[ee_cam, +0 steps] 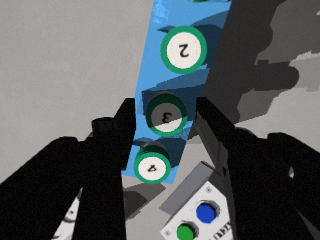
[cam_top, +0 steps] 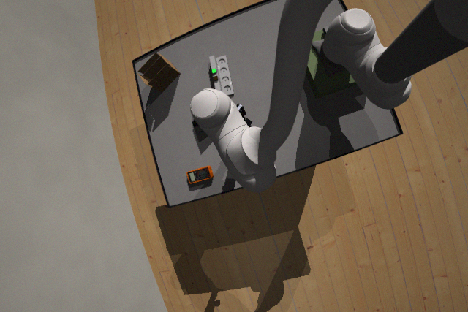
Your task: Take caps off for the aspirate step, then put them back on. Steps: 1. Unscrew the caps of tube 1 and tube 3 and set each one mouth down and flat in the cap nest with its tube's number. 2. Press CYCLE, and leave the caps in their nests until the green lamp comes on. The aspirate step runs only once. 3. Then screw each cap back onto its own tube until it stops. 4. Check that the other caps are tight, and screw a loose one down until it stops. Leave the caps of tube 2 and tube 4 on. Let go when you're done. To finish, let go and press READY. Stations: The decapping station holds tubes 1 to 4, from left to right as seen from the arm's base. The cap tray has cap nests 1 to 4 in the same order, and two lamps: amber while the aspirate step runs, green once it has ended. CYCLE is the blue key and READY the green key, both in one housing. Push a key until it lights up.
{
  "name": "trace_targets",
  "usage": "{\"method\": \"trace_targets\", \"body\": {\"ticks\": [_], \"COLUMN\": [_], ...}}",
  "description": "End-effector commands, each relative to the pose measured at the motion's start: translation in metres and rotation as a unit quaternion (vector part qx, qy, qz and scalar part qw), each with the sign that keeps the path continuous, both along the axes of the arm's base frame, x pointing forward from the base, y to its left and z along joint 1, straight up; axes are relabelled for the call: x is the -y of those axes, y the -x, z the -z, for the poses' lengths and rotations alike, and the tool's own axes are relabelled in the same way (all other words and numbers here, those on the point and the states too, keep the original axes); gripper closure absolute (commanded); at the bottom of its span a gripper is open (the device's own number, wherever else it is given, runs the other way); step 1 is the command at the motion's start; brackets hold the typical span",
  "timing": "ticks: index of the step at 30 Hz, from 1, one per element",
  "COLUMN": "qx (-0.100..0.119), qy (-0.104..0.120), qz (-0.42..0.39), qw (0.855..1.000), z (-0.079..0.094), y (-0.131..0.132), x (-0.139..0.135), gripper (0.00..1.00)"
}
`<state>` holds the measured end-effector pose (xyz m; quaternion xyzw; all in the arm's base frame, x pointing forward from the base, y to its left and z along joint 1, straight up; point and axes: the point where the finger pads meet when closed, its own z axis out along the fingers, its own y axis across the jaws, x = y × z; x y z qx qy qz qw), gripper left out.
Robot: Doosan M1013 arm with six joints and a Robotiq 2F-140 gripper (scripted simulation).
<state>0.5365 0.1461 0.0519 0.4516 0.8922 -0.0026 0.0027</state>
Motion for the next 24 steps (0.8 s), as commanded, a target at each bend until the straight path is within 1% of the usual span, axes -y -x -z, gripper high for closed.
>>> {"method": "trace_targets", "body": {"ticks": [1,4,5,11,12,24], "qx": [-0.001,-0.001,-0.001,-0.001,-0.001,-0.001], "qy": [-0.004,-0.004,-0.004,-0.004,-0.004,-0.004], "qz": [-0.075,-0.134,-0.138,-0.138,-0.138,-0.138], "qw": [0.997,0.991,0.99,0.99,0.99,0.99], "z": [-0.0007,-0.0007,-0.0007,-0.0007,-0.0007,-0.0006], "y": [-0.0004,-0.0004,-0.0004,-0.0005,-0.0005,-0.0004], "x": [-0.0001,-0.0001,-0.0001,-0.0002,-0.0001,-0.0001], "gripper": [0.59,0.59,0.59,0.59,0.7,0.7]}}
